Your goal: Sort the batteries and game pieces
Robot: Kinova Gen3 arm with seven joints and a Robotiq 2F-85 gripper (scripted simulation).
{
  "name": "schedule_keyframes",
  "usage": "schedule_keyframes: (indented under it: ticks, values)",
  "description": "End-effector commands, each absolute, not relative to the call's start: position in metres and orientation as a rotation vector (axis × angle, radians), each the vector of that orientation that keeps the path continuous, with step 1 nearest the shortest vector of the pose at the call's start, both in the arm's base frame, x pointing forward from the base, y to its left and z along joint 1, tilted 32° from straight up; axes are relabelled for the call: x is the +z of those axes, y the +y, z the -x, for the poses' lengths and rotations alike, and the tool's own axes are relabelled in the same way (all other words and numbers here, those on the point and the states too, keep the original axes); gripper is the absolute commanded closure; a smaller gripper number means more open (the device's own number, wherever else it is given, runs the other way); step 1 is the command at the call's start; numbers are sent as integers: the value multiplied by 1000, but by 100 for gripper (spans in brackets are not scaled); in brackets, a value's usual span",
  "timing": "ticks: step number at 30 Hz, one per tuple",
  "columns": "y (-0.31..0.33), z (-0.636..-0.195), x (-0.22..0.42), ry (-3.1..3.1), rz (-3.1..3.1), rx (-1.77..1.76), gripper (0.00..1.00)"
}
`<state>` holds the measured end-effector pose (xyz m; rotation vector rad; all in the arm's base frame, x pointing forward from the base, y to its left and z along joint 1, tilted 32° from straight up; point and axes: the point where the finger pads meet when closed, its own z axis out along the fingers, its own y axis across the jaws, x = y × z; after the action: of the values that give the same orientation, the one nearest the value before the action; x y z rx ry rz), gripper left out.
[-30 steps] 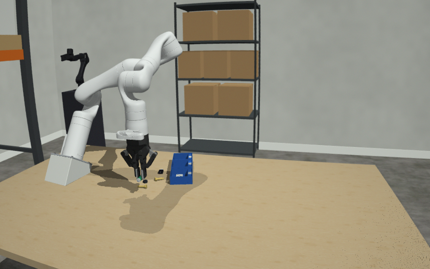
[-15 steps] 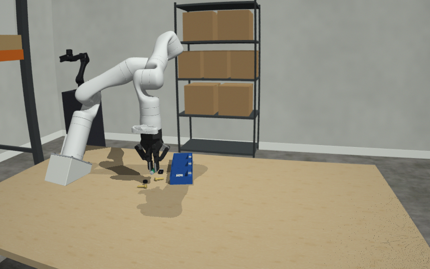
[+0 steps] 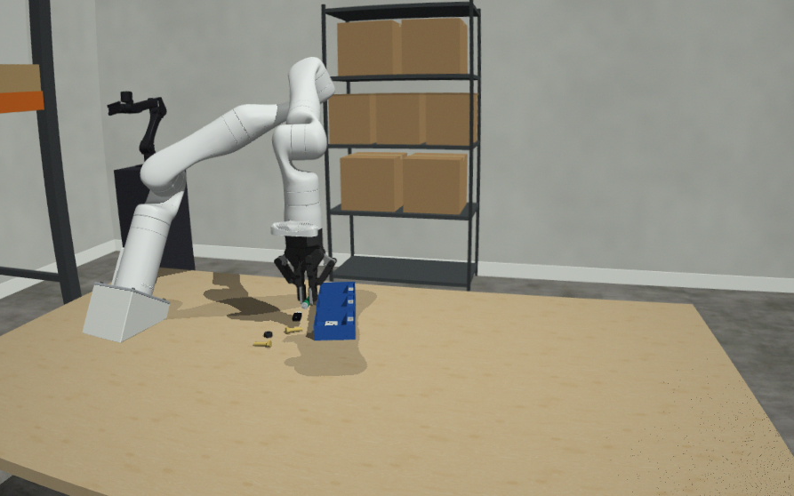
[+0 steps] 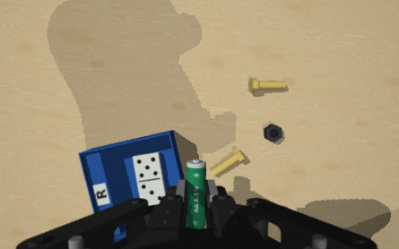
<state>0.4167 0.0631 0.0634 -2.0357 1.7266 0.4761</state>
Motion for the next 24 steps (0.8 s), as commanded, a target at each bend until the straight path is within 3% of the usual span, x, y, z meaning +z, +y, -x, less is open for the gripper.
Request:
schedule_keyframes:
  ticks: [1, 24]
  values:
    - [78, -419, 73, 1641, 2103, 447, 91]
    - [143, -431, 115, 1472, 2205, 392, 91]
